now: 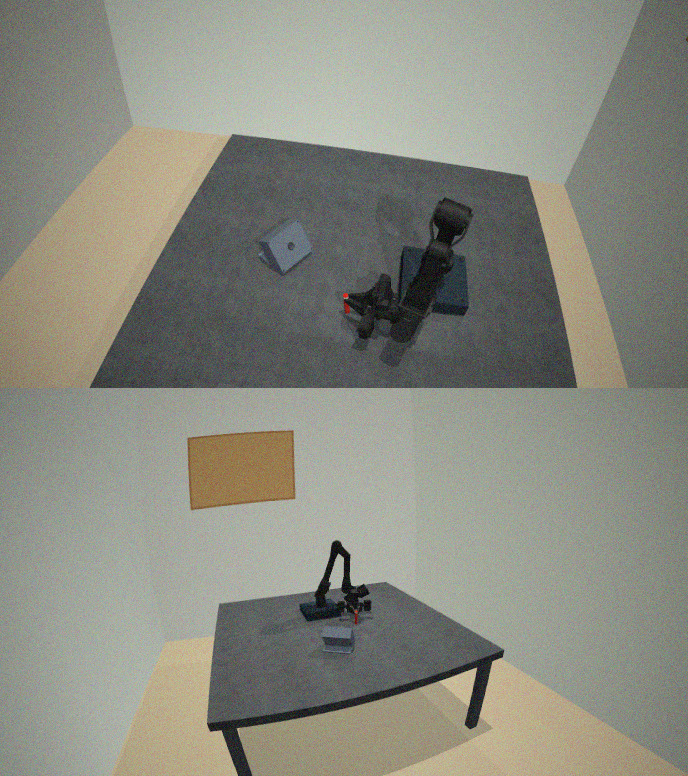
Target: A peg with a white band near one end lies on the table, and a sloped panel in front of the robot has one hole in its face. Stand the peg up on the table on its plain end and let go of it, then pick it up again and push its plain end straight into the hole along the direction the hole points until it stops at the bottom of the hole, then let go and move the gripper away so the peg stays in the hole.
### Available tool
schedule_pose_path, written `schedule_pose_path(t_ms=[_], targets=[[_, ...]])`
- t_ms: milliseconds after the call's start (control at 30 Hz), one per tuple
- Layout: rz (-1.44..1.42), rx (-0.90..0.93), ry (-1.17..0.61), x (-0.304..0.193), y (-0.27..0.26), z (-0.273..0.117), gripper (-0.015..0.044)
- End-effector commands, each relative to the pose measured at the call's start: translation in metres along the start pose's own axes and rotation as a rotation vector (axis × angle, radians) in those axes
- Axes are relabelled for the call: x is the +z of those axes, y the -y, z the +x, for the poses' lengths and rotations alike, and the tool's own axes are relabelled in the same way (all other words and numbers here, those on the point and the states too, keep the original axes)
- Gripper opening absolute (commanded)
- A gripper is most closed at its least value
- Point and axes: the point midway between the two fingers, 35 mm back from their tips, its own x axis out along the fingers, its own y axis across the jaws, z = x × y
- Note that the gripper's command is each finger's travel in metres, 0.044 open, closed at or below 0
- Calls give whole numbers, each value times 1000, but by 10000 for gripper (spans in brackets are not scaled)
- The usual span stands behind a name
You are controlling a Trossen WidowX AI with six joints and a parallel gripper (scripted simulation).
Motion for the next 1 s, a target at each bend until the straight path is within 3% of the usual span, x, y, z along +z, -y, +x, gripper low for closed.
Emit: schedule_pose_path(t_ms=[0,967], targets=[[0,0,-1,-2,0,-1,50],[-3,-11,32,-4,2,-7,50]])
